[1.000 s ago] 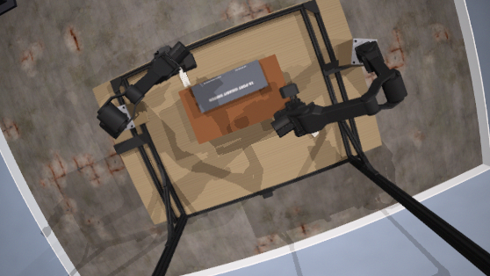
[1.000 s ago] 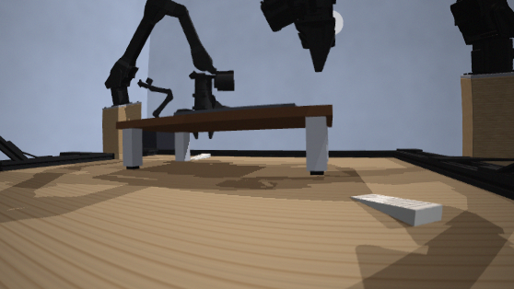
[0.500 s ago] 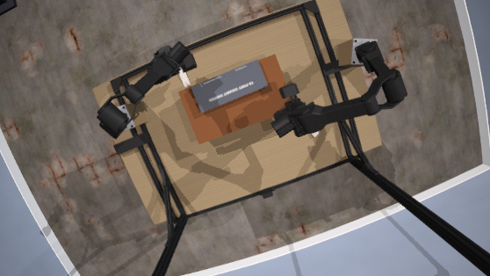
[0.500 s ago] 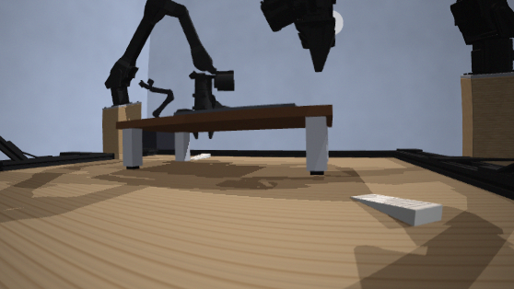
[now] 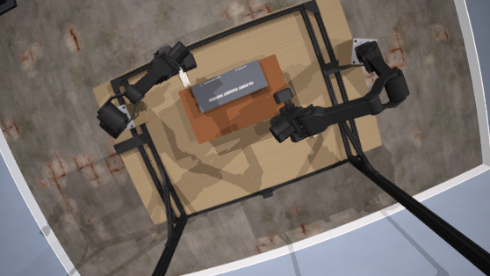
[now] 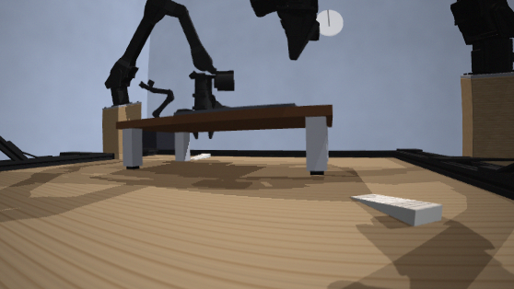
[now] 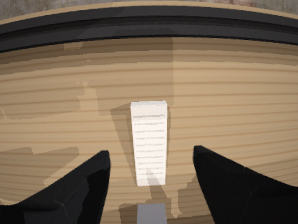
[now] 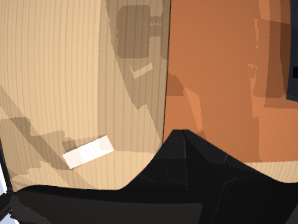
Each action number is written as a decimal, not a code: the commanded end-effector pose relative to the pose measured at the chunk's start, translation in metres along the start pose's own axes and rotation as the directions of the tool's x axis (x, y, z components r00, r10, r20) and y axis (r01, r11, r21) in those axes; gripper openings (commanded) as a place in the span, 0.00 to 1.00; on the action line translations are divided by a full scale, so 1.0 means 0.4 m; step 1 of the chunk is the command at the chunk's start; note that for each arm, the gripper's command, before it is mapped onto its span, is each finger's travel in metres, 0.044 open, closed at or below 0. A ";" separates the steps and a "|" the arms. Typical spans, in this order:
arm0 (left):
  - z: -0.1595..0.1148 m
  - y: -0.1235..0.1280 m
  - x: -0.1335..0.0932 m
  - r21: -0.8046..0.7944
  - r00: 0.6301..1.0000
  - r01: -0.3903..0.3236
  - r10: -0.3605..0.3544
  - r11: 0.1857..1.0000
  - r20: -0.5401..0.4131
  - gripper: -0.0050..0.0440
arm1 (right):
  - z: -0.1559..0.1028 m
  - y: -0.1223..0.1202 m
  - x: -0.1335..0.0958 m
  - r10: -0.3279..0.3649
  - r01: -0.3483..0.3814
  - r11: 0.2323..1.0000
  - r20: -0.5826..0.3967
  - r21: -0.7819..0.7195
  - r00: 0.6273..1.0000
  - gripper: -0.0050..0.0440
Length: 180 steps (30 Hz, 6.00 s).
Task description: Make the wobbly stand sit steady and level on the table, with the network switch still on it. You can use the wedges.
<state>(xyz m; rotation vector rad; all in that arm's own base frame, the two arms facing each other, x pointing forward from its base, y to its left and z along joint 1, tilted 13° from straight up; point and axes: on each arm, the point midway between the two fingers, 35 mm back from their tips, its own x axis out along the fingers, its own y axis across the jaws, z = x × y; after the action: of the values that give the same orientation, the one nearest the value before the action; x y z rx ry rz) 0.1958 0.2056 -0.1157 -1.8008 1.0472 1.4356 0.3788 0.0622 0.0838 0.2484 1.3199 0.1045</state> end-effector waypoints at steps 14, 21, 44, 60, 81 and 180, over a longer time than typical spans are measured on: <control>0.000 0.000 0.000 0.000 1.000 0.000 0.000 1.000 0.000 0.59 | 0.257 0.092 -0.237 0.095 -0.036 0.990 0.468 -0.134 0.878 0.10; 0.000 0.000 0.000 0.000 1.000 0.000 0.000 1.000 0.000 0.59 | 0.369 0.148 -0.437 0.161 -0.018 0.978 0.701 -0.207 0.695 0.10; 0.000 0.000 0.000 0.000 1.000 0.000 0.000 1.000 0.000 0.59 | 0.433 0.227 -0.810 0.260 0.041 0.958 0.919 -0.284 0.295 0.10; 0.000 0.000 0.000 0.000 1.000 0.000 0.000 1.000 0.000 0.59 | 0.372 0.274 -1.156 0.321 0.107 0.945 0.941 -0.310 -0.104 0.10; 0.000 0.000 0.000 0.000 1.000 0.000 0.000 1.000 0.000 0.59 | 0.169 0.294 -1.515 0.346 0.173 0.938 0.776 -0.301 -0.527 0.10; 0.000 0.000 0.000 0.000 1.000 0.000 0.000 1.000 0.000 0.59 | 0.375 0.147 -0.444 0.153 -0.001 0.978 0.718 -0.207 0.679 0.10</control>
<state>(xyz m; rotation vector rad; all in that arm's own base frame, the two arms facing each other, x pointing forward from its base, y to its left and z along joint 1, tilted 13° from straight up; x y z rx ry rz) 0.1958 0.2057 -0.1157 -1.8007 1.0468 1.4355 0.4839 0.0619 0.3012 0.1471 0.4704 0.1756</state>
